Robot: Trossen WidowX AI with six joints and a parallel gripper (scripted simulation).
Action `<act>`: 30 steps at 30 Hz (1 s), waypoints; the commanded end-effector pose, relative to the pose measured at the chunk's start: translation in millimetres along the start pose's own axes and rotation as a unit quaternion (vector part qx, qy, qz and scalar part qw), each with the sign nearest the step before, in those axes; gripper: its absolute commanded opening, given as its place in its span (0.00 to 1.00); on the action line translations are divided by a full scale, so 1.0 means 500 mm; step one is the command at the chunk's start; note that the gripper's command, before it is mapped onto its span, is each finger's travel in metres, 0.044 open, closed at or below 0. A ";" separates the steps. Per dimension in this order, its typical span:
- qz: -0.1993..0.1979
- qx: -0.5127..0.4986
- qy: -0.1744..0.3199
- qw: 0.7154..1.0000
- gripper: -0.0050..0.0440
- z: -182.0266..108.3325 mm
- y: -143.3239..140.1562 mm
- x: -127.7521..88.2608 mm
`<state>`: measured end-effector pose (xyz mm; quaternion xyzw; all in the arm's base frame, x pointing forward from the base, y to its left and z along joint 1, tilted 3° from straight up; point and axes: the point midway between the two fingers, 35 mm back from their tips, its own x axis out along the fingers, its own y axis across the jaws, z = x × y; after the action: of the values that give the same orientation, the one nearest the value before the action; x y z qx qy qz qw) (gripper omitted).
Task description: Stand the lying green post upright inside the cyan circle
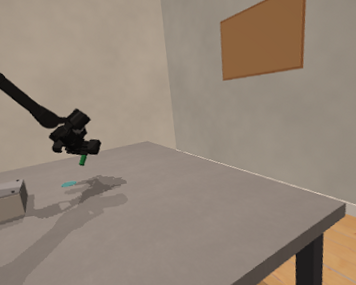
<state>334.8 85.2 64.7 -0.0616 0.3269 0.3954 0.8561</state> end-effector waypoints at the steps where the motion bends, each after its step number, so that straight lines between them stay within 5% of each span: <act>1: 0.004 0.007 -0.016 1.000 0.15 -0.008 0.000 -0.002; 30: 0.020 -0.001 -0.117 0.993 0.15 -0.012 -0.003 -0.031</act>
<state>329.4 73.7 70.8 -0.0184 0.2326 0.4149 0.8794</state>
